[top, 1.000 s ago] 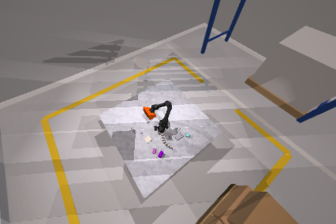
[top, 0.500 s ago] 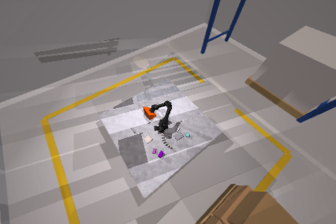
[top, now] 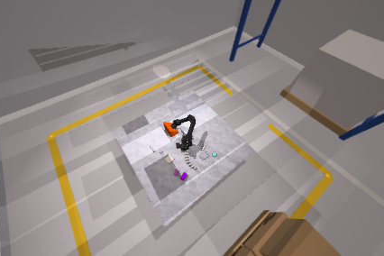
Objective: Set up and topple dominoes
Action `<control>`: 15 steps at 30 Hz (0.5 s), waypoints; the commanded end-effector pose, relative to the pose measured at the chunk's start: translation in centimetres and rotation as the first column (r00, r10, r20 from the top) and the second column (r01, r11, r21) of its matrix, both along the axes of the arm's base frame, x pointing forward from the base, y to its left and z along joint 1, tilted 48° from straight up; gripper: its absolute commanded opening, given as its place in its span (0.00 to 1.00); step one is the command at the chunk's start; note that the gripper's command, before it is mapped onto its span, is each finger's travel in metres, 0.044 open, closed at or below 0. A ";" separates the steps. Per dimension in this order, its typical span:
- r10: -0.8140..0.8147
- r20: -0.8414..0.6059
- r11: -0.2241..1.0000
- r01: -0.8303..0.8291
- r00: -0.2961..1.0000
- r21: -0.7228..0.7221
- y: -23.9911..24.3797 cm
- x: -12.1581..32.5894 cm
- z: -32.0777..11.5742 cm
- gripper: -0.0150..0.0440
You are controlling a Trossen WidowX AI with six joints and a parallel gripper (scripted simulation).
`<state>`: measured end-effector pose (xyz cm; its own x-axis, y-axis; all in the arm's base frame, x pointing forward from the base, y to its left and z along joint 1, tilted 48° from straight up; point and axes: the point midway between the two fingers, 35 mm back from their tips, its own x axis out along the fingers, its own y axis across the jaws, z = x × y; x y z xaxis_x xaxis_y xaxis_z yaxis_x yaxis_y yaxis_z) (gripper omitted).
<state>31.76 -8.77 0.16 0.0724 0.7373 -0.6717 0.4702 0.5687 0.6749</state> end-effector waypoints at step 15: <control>0.004 0.019 1.000 -0.004 1.000 -0.015 -3.3 -1.0 7.1 1.00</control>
<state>30.63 -14.40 6.07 0.0889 0.7265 -0.6814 0.4658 0.5744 0.6731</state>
